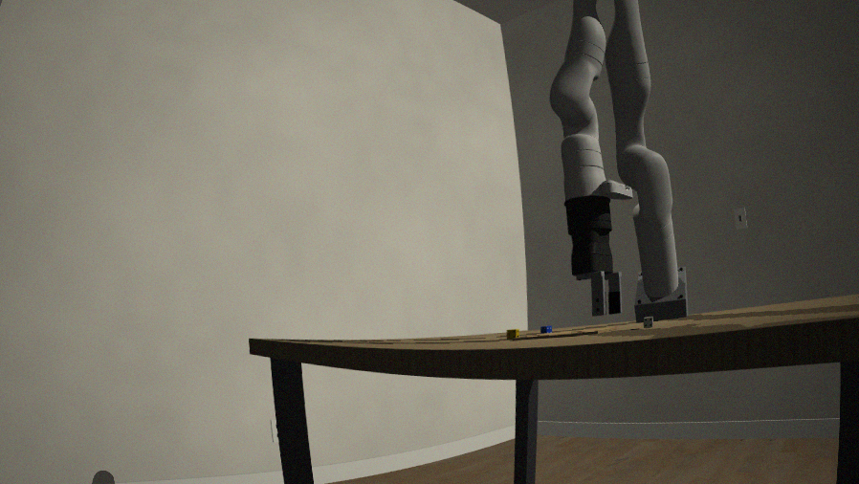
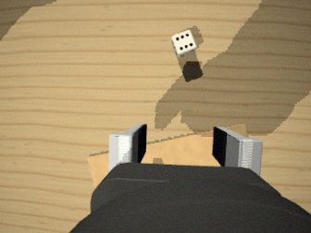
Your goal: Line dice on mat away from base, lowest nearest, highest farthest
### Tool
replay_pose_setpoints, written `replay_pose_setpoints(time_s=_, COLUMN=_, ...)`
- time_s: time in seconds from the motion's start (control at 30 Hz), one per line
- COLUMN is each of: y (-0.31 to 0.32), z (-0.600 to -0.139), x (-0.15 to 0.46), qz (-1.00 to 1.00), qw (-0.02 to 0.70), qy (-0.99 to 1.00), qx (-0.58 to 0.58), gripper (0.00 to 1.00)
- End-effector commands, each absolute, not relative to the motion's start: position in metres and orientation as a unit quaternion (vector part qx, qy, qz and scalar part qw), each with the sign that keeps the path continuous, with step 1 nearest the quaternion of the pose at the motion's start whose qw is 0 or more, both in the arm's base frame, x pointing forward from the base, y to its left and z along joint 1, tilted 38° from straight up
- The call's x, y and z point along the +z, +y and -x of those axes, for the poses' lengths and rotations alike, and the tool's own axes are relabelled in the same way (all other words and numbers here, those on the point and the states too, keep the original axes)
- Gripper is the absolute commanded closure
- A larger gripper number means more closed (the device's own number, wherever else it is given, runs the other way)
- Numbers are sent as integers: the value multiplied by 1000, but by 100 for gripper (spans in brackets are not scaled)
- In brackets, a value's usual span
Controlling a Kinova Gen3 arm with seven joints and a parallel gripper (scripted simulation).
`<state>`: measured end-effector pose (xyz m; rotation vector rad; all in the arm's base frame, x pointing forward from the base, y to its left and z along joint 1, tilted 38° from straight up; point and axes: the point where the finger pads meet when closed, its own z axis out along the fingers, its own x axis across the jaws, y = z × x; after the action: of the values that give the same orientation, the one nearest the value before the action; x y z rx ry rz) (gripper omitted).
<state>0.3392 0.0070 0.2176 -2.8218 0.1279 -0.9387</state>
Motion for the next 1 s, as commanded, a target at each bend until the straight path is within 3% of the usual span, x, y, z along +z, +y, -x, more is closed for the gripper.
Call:
replay_pose_setpoints(time_s=0.0, y=9, z=-340, x=221, qz=944, qw=80, qy=39, qx=-318, gripper=0)
replay_pose_setpoints(time_s=0.97, y=50, z=-352, x=236, qz=944, qw=80, qy=39, qx=-318, gripper=0)
